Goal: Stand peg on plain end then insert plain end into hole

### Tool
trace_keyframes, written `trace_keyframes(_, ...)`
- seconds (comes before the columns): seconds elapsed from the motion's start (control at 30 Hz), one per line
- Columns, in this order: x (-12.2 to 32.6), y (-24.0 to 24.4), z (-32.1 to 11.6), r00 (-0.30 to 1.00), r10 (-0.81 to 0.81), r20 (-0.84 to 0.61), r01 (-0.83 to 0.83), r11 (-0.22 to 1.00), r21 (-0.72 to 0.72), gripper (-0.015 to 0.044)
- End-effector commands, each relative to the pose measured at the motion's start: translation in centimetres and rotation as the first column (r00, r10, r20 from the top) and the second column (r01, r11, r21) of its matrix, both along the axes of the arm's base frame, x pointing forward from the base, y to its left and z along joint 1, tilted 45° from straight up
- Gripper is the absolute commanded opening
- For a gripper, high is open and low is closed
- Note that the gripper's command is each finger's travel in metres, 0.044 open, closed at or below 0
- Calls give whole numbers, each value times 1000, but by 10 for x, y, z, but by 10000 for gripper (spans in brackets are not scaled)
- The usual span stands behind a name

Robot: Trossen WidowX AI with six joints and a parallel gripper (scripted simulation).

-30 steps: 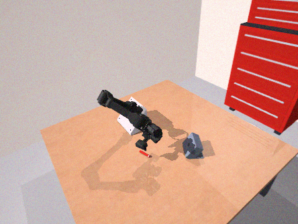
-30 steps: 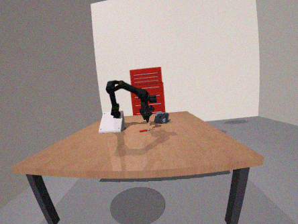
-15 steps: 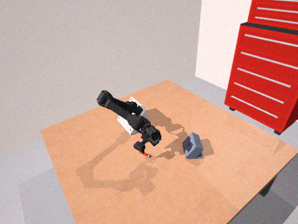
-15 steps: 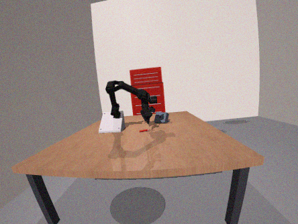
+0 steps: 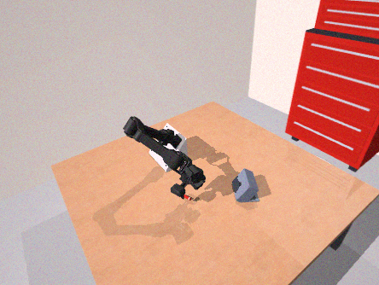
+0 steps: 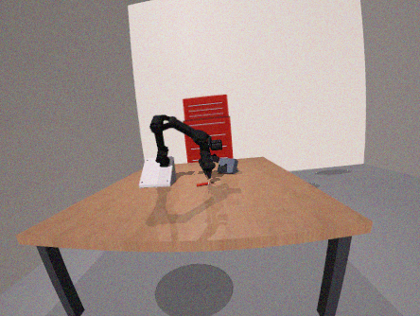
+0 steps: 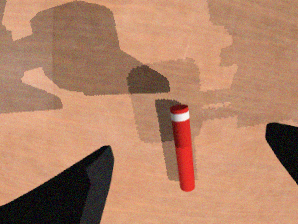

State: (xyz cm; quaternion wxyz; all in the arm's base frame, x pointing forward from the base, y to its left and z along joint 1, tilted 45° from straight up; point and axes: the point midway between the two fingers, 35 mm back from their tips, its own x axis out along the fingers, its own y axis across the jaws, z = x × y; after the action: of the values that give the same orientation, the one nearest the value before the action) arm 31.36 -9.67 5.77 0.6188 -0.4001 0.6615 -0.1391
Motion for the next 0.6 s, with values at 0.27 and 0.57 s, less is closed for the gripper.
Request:
trace_keyframes(0.27, 0, -15, -15, 1000, 0, -9, 0, 1000, -4, 440)
trace_keyframes(0.57, -1, -26, -24, 1000, 0, -9, 0, 1000, -7, 440)
